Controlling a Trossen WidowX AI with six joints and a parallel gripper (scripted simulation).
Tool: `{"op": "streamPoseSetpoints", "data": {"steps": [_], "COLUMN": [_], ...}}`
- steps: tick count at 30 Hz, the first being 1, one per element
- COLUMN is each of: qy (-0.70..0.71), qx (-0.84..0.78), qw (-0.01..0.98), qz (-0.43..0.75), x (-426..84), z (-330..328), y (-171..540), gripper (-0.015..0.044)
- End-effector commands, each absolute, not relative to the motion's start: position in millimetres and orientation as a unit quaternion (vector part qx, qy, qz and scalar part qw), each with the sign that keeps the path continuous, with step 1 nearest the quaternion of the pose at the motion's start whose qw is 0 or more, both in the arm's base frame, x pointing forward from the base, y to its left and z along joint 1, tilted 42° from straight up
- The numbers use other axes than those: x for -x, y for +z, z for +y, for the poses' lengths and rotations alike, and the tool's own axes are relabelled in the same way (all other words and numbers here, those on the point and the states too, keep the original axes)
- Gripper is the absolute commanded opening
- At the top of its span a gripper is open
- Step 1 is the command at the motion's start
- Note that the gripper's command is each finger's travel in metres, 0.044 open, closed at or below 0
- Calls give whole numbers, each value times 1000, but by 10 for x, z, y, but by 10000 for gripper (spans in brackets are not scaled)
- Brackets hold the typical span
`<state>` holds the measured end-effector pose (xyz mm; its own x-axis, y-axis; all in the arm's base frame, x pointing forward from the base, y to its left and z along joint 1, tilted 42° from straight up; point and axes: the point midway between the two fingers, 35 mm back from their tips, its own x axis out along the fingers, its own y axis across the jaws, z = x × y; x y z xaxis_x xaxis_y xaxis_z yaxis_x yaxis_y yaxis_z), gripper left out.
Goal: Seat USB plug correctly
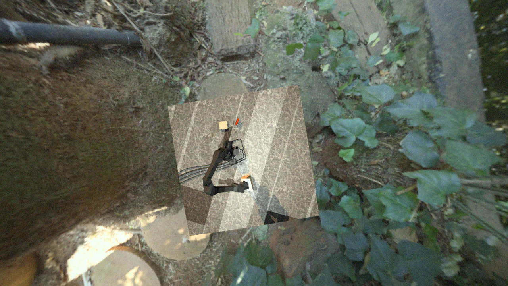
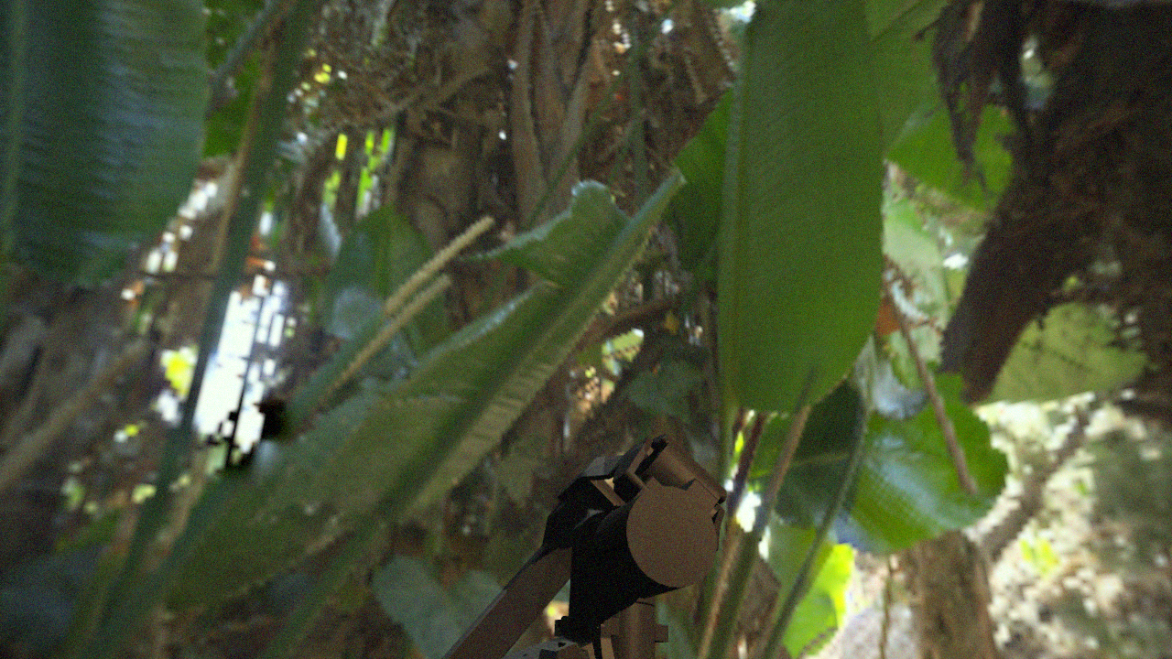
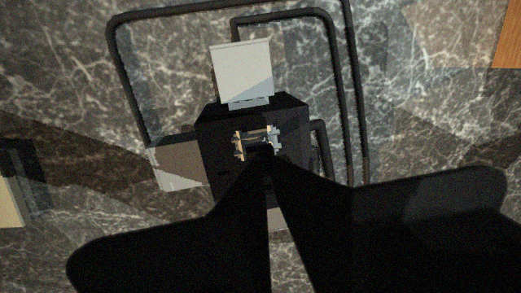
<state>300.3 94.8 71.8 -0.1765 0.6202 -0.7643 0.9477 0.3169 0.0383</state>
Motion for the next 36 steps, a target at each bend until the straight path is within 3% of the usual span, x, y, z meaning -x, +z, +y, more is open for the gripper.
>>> {"op": "streamPoseSetpoints", "data": {"steps": [1,36], "qy": [-235,-235], "qx": [-536,-536], "qw": [353,353], "qz": [730,730], "x": [-3004,-2996], "z": [945,972], "y": [712,681], "gripper": [0,0]}}
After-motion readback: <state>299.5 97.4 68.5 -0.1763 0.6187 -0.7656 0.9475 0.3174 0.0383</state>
